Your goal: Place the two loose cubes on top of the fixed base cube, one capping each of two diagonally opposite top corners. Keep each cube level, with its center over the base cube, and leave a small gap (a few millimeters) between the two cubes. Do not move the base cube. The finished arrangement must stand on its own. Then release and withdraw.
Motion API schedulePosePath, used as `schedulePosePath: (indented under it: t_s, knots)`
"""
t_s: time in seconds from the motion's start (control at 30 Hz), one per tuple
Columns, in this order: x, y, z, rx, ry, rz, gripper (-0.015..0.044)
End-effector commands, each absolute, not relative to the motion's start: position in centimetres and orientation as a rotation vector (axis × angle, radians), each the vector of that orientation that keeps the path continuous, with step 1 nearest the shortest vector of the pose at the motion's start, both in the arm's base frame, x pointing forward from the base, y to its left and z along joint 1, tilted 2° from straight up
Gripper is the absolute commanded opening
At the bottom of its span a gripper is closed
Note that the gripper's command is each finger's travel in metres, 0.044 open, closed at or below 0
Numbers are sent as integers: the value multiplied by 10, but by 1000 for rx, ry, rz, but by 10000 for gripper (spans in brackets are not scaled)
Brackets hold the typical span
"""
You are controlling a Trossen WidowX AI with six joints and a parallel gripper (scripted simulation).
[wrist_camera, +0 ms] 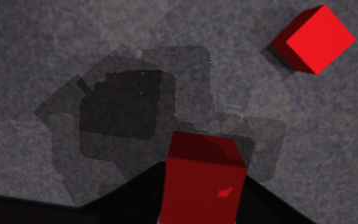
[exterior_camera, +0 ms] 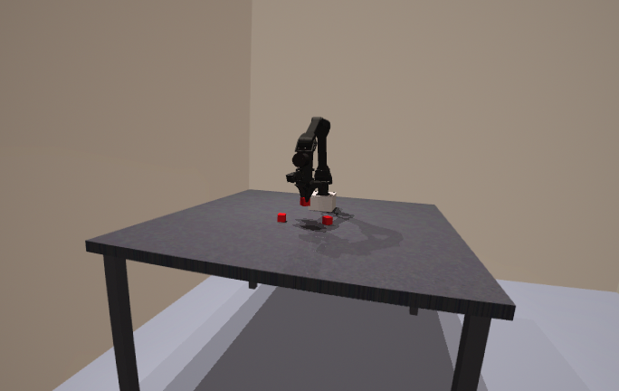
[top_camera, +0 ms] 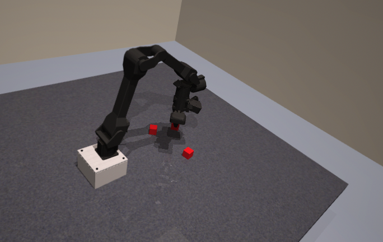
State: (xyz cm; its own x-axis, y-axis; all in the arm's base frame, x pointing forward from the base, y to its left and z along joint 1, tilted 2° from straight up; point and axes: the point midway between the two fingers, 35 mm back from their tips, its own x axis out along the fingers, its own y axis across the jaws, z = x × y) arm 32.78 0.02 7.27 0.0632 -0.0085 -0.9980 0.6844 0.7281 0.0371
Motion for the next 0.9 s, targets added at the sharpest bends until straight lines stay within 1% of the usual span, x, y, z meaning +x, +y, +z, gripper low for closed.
schedulePosePath:
  t_s: [0.0, 0.23, 0.87]
  knots:
    - [327, 1, 86, 605, 1423, -574, 105]
    - [324, 3, 97, 593, 1426, -562, 105]
    - [301, 55, 71, 243, 1495, -227, 105]
